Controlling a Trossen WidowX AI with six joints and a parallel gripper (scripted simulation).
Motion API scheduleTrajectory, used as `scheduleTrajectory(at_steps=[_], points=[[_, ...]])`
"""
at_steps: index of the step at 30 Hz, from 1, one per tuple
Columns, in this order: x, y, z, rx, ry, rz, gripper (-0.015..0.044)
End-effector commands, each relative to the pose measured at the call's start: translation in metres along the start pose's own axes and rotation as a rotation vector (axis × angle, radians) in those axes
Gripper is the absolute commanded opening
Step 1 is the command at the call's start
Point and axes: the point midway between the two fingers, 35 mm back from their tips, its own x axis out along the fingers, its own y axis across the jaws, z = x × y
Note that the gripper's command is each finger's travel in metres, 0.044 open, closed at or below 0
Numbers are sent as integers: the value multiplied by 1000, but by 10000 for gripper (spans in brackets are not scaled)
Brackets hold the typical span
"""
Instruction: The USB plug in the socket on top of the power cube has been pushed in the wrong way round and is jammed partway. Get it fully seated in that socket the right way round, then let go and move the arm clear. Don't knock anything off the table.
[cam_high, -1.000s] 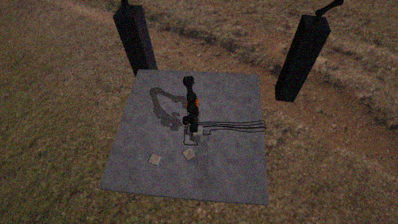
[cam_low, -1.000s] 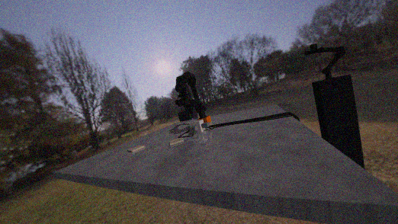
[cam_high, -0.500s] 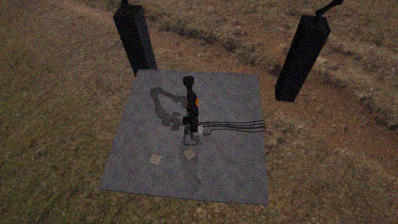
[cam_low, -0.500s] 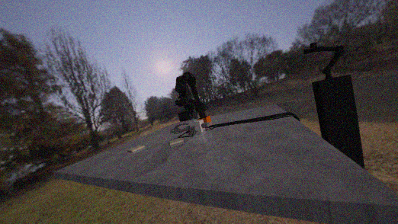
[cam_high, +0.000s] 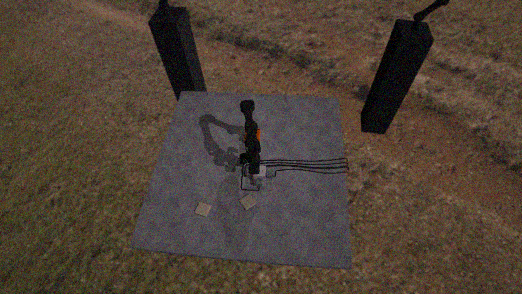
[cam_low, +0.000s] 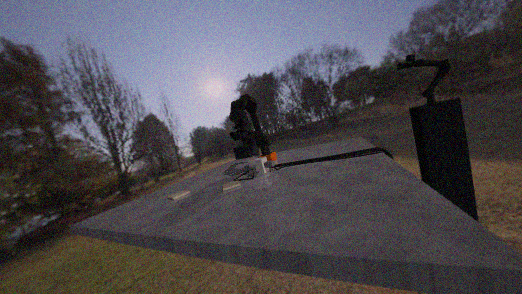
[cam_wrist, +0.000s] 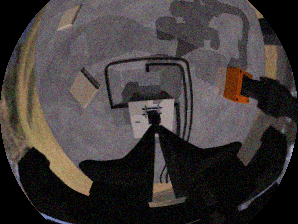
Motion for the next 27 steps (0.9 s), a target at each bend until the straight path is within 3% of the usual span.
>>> scheduleTrajectory(at_steps=[1, 27], points=[[1, 0, -1, -5, 8, 1, 0], [4, 1, -2, -2, 28, 2, 0]])
